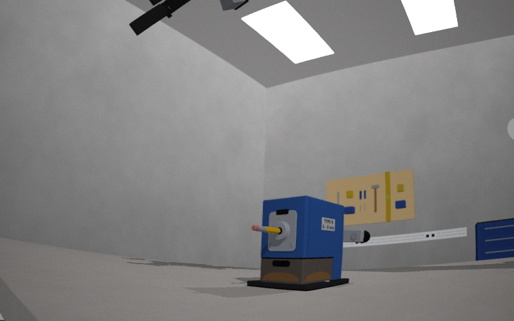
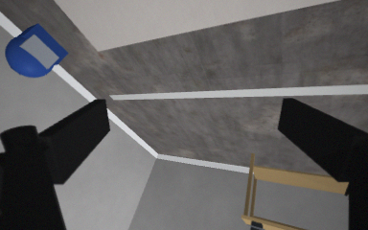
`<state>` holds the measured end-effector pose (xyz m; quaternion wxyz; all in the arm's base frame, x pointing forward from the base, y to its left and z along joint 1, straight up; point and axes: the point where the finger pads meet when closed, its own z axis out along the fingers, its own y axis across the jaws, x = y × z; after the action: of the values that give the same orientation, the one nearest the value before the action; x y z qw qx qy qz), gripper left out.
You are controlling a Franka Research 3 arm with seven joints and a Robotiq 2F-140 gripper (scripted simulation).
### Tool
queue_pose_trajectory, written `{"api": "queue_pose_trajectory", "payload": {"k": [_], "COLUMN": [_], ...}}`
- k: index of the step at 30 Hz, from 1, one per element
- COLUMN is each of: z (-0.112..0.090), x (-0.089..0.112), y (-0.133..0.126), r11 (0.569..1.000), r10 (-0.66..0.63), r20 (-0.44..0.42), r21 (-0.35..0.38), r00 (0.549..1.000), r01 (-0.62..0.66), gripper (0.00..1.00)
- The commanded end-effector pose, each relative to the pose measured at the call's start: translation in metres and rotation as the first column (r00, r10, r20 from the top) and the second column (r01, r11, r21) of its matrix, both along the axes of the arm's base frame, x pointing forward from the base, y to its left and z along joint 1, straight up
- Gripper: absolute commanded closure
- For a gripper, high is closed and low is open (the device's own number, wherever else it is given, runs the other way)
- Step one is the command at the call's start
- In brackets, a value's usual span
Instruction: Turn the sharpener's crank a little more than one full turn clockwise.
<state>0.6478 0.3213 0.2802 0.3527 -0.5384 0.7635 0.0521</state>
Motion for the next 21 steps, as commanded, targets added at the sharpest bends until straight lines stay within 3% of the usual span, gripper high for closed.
{"api": "queue_pose_trajectory", "payload": {"k": [1, 17, 18, 20, 21], "z": [0.000, 0.000, -0.001, -0.022, -0.025], "x": [0.000, 0.000, 0.000, -0.004, -0.005], "y": [0.000, 0.000, -0.002, -0.038, -0.042], "r11": [1.000, 1.000, 1.000, 0.997, 0.997], "r10": [0.000, 0.000, 0.001, 0.016, 0.018], "r20": [0.000, 0.000, -0.001, -0.024, -0.028], "r21": [0.000, 0.000, -0.005, -0.070, -0.078], "r00": [1.000, 1.000, 1.000, 1.000, 0.999], "r01": [0.000, 0.000, -0.001, -0.018, -0.020], "gripper": [0.00, 0.00, 0.00, 0.00, 0.00]}}
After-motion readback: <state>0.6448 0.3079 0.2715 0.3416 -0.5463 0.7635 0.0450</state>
